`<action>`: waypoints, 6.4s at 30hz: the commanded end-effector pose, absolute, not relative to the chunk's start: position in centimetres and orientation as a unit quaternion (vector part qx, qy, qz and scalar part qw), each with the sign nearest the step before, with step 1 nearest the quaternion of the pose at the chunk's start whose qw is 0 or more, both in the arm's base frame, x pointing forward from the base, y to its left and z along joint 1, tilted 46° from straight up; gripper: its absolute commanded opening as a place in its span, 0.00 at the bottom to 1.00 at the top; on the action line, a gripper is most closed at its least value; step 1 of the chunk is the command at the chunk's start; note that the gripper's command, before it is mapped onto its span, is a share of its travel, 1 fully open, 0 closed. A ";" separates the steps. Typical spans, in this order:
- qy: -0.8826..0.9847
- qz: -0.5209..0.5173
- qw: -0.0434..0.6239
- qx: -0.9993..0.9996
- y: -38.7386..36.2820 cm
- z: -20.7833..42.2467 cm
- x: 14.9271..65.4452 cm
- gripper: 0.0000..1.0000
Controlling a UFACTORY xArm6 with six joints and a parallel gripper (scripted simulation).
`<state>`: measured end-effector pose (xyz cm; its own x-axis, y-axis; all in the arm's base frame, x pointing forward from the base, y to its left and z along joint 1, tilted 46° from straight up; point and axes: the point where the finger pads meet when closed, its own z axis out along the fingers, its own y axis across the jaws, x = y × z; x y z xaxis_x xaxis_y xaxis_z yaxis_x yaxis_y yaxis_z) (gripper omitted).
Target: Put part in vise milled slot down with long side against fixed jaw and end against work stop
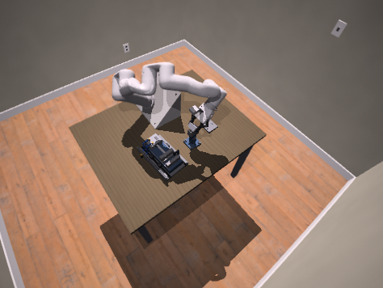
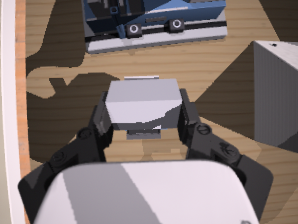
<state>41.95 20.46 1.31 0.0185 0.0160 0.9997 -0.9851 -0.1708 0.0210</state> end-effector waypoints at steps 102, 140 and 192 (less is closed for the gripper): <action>-0.500 0.470 0.404 0.604 21.2 2.3 41.8 0.00; -0.569 0.344 0.300 0.684 21.0 2.7 41.9 0.00; -0.590 0.291 0.255 0.708 20.9 2.9 41.9 0.00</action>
<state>41.83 20.74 2.75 0.1341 -0.6855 0.7156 -0.9851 -0.1707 0.0211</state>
